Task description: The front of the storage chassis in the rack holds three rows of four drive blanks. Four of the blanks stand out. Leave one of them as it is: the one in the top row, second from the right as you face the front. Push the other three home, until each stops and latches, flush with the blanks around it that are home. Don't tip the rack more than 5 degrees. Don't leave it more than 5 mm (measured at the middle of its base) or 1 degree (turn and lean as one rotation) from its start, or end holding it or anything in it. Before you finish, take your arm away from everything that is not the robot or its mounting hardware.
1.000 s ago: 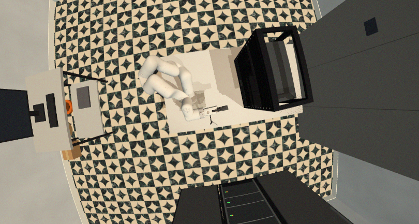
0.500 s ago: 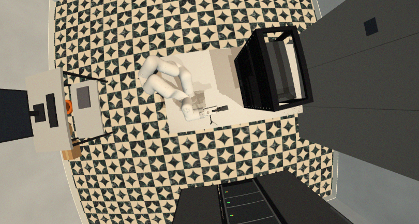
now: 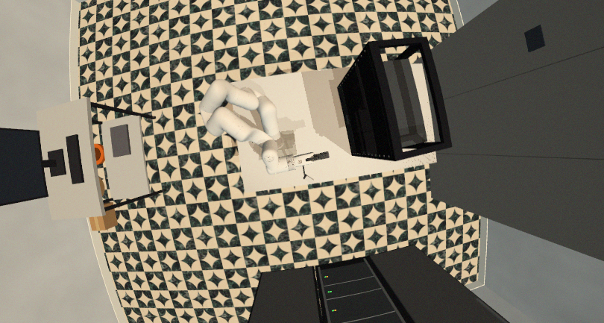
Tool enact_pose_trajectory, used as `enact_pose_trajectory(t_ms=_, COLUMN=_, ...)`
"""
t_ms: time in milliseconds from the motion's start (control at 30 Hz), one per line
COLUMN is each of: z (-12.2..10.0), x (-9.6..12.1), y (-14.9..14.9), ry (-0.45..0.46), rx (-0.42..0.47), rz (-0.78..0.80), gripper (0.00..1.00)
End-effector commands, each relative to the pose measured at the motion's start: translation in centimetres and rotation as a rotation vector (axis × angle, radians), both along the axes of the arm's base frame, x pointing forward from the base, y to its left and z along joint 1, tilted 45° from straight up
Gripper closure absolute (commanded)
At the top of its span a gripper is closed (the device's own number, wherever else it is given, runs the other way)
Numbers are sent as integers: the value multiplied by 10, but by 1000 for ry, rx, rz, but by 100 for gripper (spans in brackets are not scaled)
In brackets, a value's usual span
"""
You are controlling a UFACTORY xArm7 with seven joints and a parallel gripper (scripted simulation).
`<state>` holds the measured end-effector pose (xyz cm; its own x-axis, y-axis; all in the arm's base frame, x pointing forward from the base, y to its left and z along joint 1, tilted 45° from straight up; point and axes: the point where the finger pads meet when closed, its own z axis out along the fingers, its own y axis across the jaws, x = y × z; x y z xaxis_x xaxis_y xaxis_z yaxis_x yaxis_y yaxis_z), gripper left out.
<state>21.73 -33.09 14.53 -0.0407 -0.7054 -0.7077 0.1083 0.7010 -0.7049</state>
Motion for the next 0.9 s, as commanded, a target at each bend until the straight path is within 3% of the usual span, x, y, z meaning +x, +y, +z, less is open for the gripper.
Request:
enact_pose_trajectory(t_ms=0, z=3, x=4, y=2, ry=0, rx=-3, rz=0, gripper=100)
enact_pose_trajectory(t_ms=600, z=30, x=51, y=39, ry=0, rx=-3, rz=0, gripper=100)
enact_pose_trajectory(t_ms=867, z=47, x=81, y=62, ry=0, rx=-3, rz=0, gripper=100)
